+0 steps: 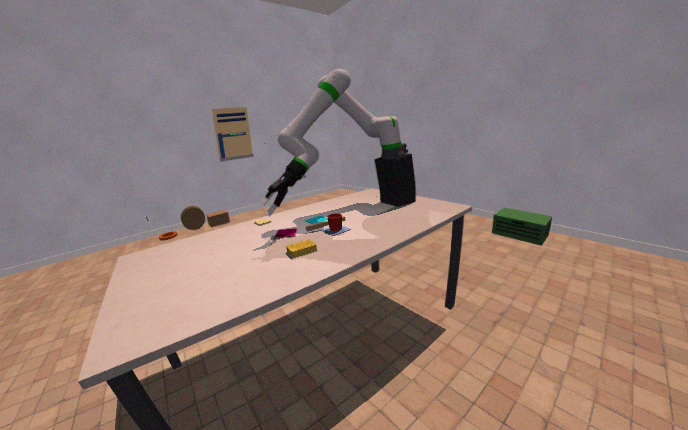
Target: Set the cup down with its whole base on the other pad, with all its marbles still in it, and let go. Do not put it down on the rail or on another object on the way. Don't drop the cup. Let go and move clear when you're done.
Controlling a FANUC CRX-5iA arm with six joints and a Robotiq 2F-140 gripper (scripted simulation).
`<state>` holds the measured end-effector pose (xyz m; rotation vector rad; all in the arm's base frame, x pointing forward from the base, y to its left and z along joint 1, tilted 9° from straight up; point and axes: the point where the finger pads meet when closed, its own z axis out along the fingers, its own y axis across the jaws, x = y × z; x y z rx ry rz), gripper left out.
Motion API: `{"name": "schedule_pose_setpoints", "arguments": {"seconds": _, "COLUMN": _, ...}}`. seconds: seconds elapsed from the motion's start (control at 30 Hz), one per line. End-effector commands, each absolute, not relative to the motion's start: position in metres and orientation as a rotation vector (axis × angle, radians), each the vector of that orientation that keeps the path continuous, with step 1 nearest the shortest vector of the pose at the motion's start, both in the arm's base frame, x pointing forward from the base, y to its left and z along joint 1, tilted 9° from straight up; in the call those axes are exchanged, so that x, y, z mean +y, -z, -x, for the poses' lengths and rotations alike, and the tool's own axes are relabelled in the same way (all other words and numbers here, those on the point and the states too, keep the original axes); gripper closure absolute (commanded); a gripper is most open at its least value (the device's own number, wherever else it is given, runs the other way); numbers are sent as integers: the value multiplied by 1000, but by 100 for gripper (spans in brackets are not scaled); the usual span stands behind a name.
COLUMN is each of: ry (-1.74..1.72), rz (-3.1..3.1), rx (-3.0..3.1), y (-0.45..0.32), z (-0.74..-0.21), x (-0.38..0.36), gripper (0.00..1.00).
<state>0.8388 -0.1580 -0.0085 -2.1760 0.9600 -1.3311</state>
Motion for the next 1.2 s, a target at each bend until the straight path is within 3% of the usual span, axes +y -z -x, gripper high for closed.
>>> {"name": "schedule_pose_setpoints", "arguments": {"seconds": 0.0, "ry": 1332, "rz": 2176, "rx": 960, "y": 8, "z": -839, "x": -158, "gripper": 0}}
{"name": "schedule_pose_setpoints", "arguments": {"seconds": 0.53, "ry": 1332, "rz": 2176, "rx": 960, "y": 8, "z": -839, "x": -158, "gripper": 0}}
{"name": "schedule_pose_setpoints", "arguments": {"seconds": 0.57, "ry": 1332, "rz": 2176, "rx": 960, "y": 8, "z": -839, "x": -158, "gripper": 100}}
{"name": "schedule_pose_setpoints", "arguments": {"seconds": 0.83, "ry": 1313, "rz": 2163, "rx": 859, "y": -11, "z": -844, "x": -128, "gripper": 100}}
{"name": "schedule_pose_setpoints", "arguments": {"seconds": 1.17, "ry": 1133, "rz": 2149, "rx": 450, "y": -77, "z": -826, "x": 3, "gripper": 100}}
